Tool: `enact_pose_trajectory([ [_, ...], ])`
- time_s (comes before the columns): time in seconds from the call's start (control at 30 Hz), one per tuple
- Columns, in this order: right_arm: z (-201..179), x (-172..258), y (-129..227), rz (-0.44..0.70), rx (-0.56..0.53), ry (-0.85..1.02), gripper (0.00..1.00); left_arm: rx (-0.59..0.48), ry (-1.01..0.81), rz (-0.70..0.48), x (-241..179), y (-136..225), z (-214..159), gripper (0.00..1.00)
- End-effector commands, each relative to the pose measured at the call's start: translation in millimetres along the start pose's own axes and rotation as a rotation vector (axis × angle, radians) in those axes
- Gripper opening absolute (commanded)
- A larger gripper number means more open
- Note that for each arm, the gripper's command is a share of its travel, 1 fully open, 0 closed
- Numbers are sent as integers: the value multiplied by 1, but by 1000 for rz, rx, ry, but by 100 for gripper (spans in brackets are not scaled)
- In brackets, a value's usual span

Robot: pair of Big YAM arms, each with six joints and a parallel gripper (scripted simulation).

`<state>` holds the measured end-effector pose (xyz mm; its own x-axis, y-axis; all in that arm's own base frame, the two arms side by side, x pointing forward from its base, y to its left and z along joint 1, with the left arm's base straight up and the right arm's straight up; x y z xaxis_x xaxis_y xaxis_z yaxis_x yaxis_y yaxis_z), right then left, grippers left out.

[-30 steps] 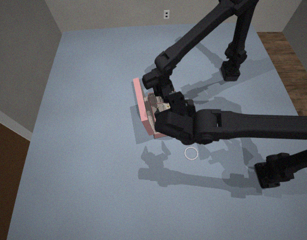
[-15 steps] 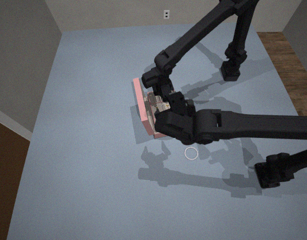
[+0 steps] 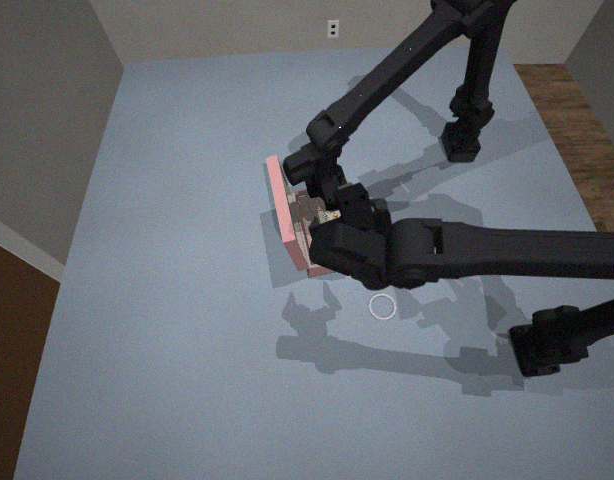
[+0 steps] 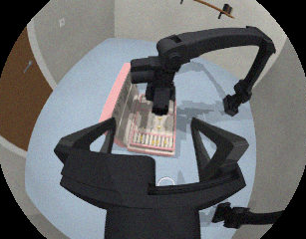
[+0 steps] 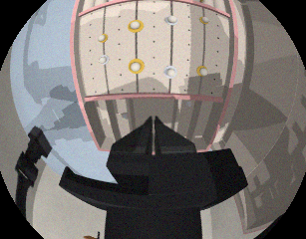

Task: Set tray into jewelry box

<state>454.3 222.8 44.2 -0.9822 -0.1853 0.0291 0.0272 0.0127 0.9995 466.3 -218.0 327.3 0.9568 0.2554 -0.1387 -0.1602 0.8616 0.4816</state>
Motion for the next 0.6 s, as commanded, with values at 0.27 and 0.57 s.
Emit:
enact_pose_trajectory([
  [0.27, 13, -14, 37, -82, -33, 4, 0, -22, -36, 14, 1, 8, 18, 100],
  [0.57, 12, 11, 42, -52, -24, 4, 0, -22, -36, 14, 1, 8, 18, 100],
])
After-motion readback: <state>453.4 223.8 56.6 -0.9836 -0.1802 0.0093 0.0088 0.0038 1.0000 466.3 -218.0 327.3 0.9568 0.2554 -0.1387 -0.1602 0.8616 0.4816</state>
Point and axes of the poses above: on each arm, the point where the finger pads meet when closed, its own y axis back along the fingers, its own x axis across the jaws, z = x × y, the point moved 2 cm from there along y, back along the fingers, and after that the axes turned 1 degree about y, right-handed, at the moved point
